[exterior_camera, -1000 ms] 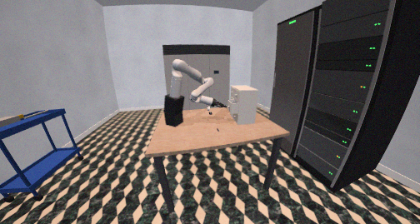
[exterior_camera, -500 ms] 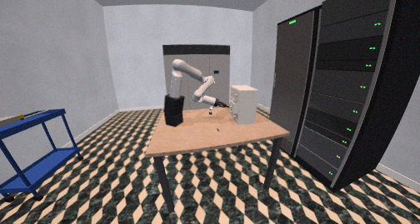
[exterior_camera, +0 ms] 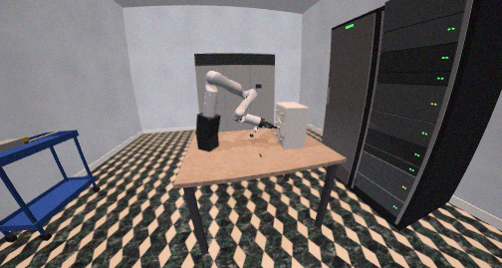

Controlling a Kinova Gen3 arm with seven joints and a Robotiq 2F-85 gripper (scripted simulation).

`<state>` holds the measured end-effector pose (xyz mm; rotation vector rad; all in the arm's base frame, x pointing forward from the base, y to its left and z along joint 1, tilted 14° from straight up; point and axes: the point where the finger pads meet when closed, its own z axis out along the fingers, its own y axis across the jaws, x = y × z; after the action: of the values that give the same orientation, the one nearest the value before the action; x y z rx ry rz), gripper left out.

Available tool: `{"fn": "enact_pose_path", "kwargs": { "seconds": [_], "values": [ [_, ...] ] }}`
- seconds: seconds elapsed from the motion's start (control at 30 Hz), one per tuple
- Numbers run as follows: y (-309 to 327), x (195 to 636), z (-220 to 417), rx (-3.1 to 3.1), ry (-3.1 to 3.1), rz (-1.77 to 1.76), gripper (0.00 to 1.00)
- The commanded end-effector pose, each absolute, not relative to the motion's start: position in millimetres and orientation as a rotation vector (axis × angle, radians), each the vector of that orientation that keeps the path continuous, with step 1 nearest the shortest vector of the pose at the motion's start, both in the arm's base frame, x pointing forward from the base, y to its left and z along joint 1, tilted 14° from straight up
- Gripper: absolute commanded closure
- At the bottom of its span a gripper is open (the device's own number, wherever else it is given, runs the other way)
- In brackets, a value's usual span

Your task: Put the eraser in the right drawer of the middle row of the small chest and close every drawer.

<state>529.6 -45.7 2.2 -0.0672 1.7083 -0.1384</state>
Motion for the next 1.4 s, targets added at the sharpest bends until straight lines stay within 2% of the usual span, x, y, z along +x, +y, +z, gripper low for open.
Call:
{"fn": "enact_pose_path", "kwargs": {
  "seconds": [0.0,1.37],
  "values": [
    [-44.1,535.1,6.3,-0.065,1.7,-0.134,1.0],
    [-44.2,552.2,10.1,-0.065,1.7,-0.134,1.0]
  ]
}}
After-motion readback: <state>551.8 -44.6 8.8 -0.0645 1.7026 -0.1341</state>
